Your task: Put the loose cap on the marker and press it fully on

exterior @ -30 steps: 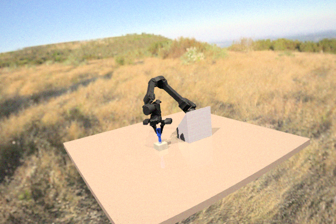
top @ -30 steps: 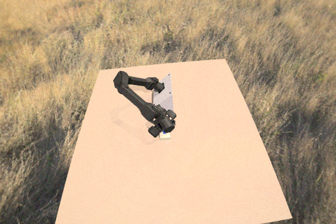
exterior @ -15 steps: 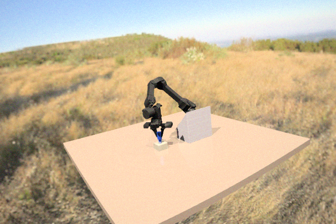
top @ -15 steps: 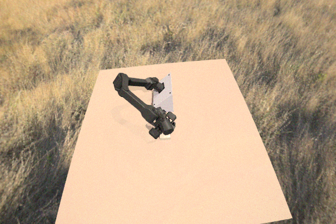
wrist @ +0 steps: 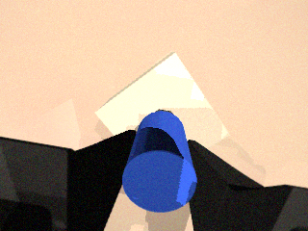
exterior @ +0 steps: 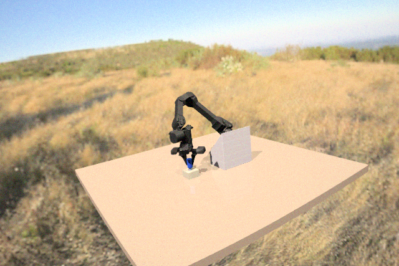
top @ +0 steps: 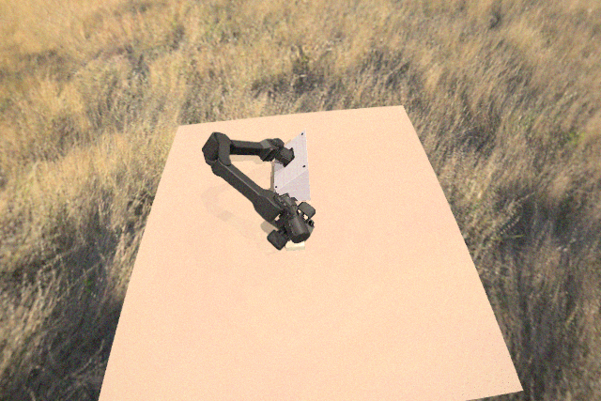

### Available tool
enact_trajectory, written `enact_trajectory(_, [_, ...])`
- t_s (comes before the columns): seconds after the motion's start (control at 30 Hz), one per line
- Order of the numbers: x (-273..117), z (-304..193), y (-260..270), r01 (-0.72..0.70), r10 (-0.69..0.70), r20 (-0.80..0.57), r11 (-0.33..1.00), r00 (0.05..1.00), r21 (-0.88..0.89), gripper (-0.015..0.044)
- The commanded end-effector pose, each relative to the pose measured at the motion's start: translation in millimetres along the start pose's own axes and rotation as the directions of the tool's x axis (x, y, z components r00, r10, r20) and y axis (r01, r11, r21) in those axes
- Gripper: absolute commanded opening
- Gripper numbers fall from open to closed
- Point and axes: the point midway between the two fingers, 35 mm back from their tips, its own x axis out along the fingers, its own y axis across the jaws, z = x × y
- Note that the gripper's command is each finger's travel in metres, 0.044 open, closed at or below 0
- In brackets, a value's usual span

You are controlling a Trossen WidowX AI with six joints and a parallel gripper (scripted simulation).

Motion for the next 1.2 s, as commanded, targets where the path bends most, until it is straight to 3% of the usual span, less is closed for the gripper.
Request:
enact_trajectory(0.0, [-0.1,0.0,-0.1,0.000,0.000,0.000,1.000,1.000,0.000,0.0079])
enact_trajectory(0.47, [-0.1,0.0,-0.1,0.000,0.000,0.000,1.000,1.000,0.000,0.0440])
enact_trajectory(0.6, [-12.0,1.5,-0.4,-0.001,0.001,0.002,1.000,1.000,0.000,0.0440])
enact_trajectory(0.73, [-72.0,0.9,0.4,-0.003,0.003,0.002,1.000,1.000,0.000,0.0440])
enact_trajectory(0.93, [-75.2,0.5,0.6,-0.003,0.003,0.002,1.000,1.000,0.000,0.0440])
enact_trajectory(1.0, [-74.5,0.5,0.6,-0.003,0.003,0.002,0.998,1.000,0.063,0.0387])
enact_trajectory(1.17, [-69.2,0.4,0.6,-0.001,0.000,0.002,0.859,1.000,0.512,0.0256])
